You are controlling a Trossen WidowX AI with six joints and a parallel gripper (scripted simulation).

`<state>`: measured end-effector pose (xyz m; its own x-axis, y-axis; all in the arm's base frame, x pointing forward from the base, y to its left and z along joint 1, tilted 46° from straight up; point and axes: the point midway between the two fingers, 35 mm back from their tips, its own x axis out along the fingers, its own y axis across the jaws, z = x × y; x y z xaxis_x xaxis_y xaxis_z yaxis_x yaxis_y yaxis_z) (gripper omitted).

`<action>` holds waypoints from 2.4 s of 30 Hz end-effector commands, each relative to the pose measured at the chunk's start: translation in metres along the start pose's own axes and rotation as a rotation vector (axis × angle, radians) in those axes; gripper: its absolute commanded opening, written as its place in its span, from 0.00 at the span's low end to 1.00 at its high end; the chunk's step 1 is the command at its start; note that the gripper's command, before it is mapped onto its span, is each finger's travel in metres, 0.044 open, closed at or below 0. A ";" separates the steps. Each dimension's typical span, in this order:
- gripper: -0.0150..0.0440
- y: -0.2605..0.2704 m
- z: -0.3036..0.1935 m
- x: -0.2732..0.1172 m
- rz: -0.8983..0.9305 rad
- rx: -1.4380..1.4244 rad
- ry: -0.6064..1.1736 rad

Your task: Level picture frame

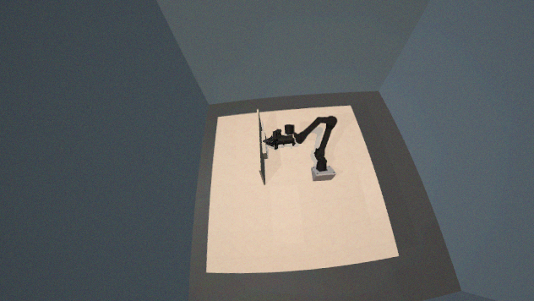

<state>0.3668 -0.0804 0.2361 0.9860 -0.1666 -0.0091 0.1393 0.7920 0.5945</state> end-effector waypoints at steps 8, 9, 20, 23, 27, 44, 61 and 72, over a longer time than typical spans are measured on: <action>0.25 0.007 -0.001 0.000 0.012 -0.002 0.003; 0.25 0.007 -0.001 0.000 0.012 -0.002 0.003; 0.25 0.007 -0.001 0.000 0.012 -0.002 0.003; 0.25 0.006 -0.001 0.000 0.012 -0.002 0.003; 0.25 0.006 -0.001 0.000 0.012 -0.002 0.003; 0.25 0.006 0.000 0.000 0.012 -0.002 0.003; 0.25 0.006 0.002 0.000 0.012 -0.002 0.003; 0.25 0.008 0.006 0.000 0.012 -0.002 0.003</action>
<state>0.3669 -0.0790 0.2401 0.9859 -0.1668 -0.0161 0.1435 0.7910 0.5947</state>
